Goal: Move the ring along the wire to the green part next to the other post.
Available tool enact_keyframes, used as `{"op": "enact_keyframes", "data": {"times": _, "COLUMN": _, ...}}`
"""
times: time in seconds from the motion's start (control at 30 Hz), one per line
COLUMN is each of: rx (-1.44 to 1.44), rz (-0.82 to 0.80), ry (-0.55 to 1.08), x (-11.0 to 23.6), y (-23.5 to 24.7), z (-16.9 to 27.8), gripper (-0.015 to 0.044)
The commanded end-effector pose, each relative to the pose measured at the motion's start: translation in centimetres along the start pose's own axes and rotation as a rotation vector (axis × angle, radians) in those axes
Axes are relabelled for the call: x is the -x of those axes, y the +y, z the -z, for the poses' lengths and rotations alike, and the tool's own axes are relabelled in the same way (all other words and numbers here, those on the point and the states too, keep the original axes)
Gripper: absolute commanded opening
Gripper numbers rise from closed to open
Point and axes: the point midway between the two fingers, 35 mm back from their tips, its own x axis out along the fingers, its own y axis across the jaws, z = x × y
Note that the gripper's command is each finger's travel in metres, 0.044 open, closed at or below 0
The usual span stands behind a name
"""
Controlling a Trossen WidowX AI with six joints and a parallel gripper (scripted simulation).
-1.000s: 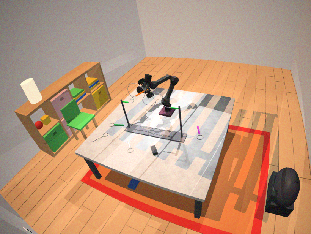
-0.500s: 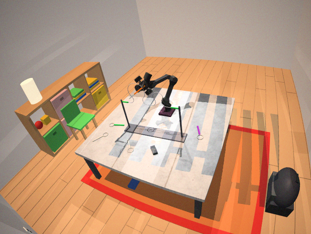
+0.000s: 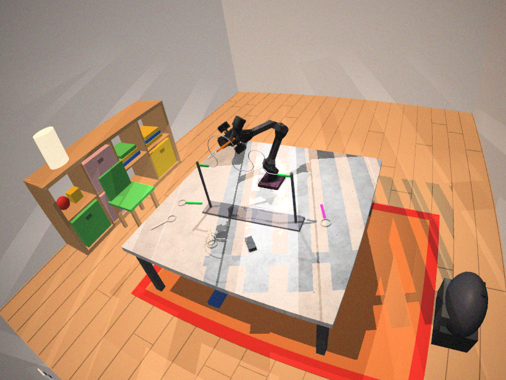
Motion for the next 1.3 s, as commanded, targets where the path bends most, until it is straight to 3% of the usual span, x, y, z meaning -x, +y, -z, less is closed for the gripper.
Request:
{"op": "enact_keyframes", "data": {"times": 0.0, "rx": 0.041, "rz": 0.022, "ry": 0.001, "x": 0.0, "y": 0.1, "z": 0.0, "gripper": -0.015}}
{"op": "enact_keyframes", "data": {"times": 1.27, "rx": 0.431, "rz": 0.26, "ry": -0.001, "x": 0.1, "y": -1.2, "z": -0.3, "gripper": -0.015}}
